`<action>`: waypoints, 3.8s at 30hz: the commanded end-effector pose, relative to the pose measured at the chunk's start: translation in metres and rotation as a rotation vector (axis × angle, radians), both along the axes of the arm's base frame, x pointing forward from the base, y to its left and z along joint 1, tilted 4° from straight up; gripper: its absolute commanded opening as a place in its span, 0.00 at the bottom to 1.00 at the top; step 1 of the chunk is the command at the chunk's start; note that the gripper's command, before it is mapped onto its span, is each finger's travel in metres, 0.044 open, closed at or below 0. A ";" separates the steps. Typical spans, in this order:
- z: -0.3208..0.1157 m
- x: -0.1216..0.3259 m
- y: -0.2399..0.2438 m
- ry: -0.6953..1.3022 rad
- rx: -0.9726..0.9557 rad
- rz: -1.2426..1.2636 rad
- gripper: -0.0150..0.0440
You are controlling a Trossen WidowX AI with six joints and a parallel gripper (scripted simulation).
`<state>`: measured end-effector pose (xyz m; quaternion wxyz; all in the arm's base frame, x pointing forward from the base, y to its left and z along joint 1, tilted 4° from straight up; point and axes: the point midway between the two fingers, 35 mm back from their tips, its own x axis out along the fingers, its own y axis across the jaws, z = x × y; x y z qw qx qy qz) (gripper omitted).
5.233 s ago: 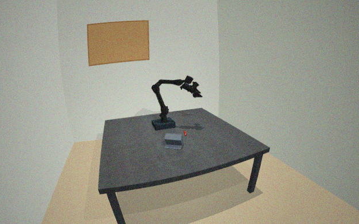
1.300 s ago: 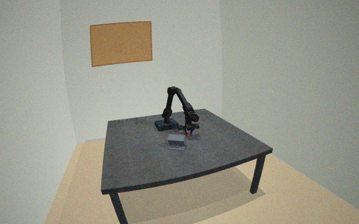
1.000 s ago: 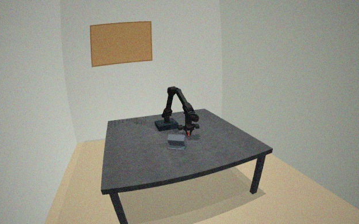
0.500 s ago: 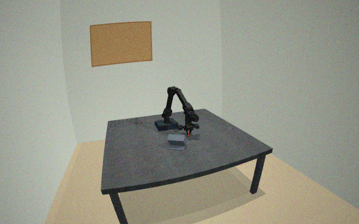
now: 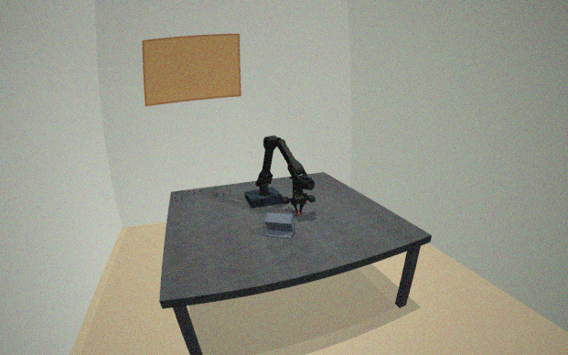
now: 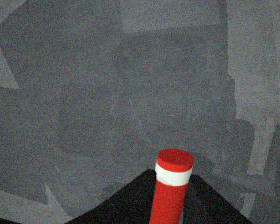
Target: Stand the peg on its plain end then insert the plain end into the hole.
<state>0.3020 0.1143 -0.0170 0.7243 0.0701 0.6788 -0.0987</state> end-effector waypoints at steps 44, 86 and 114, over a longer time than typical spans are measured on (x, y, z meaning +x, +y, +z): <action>0.022 -0.022 0.006 -0.396 -0.100 0.009 0.34; 0.032 -0.047 0.013 -0.746 -0.186 0.022 0.34; 0.034 -0.066 0.018 -0.979 -0.245 0.031 0.34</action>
